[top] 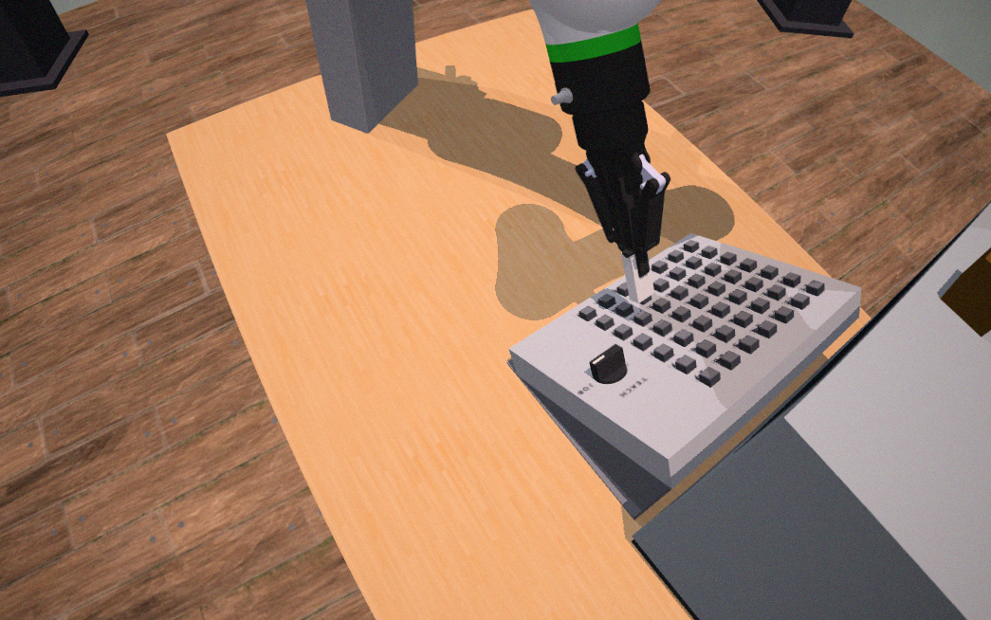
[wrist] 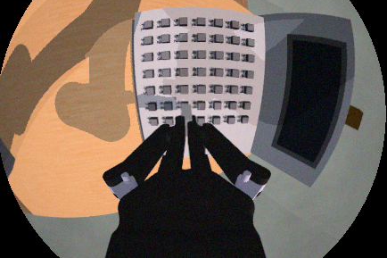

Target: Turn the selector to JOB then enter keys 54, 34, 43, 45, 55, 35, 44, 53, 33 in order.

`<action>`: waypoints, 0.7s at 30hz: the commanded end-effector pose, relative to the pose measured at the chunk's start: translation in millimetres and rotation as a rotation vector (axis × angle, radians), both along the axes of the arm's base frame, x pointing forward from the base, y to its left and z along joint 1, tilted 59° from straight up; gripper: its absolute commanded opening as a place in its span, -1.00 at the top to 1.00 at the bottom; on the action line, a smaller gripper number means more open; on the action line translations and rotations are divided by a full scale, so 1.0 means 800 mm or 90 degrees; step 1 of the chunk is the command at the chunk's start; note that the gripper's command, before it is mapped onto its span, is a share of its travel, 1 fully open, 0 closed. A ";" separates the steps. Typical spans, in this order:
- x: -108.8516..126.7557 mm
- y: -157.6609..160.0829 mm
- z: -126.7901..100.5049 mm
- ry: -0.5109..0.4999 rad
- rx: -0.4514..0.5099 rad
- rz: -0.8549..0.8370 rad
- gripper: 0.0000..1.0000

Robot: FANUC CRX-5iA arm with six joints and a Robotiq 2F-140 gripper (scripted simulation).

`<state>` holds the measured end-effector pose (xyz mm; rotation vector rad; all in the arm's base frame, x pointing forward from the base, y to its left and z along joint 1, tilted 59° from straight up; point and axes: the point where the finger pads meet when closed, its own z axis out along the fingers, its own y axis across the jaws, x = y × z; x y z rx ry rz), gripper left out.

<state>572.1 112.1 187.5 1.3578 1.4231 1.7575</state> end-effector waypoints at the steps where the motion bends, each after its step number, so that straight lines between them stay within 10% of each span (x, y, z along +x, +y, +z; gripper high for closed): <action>1: -0.001 0.001 -0.005 0.000 0.000 -0.001 1.00; 21: 0.018 0.011 -0.006 0.000 0.000 -0.001 1.00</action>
